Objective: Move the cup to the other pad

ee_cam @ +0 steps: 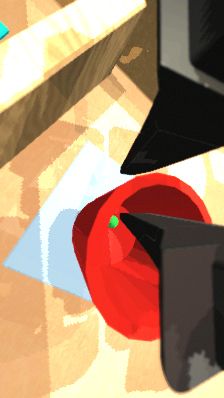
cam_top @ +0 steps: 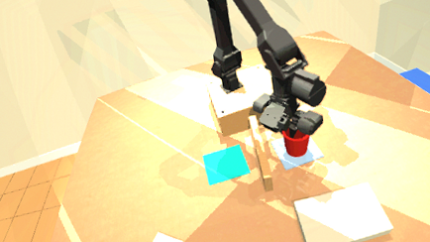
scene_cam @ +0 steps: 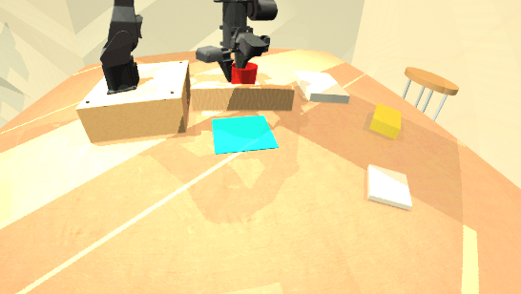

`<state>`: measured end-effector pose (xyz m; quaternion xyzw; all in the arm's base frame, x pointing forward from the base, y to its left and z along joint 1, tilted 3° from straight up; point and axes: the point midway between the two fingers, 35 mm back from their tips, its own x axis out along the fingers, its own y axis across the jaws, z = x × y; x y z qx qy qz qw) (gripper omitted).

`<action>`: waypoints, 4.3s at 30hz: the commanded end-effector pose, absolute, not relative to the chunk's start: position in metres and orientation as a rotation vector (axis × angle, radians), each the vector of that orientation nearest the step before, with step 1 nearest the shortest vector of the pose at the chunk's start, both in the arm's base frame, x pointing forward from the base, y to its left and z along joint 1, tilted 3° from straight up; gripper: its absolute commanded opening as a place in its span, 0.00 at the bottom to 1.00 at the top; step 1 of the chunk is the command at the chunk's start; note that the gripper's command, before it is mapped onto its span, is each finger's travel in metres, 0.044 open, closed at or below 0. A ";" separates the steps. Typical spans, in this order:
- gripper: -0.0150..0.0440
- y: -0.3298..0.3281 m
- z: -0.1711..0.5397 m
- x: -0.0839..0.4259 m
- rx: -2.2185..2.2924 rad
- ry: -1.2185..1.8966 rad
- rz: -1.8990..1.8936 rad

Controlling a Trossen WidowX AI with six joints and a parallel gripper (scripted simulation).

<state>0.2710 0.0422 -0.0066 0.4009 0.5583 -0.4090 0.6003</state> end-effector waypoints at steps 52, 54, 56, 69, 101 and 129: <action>0.25 0.049 0.075 0.259 0.922 1.298 -0.950; 0.25 0.050 0.075 0.259 0.922 1.298 -0.950; 0.25 0.050 0.075 0.259 0.922 1.298 -0.950; 0.25 0.051 0.074 0.259 0.920 1.304 -0.949; 0.25 0.006 0.076 0.249 0.919 1.298 -0.953; 0.25 -0.043 0.078 0.238 0.916 1.295 -0.955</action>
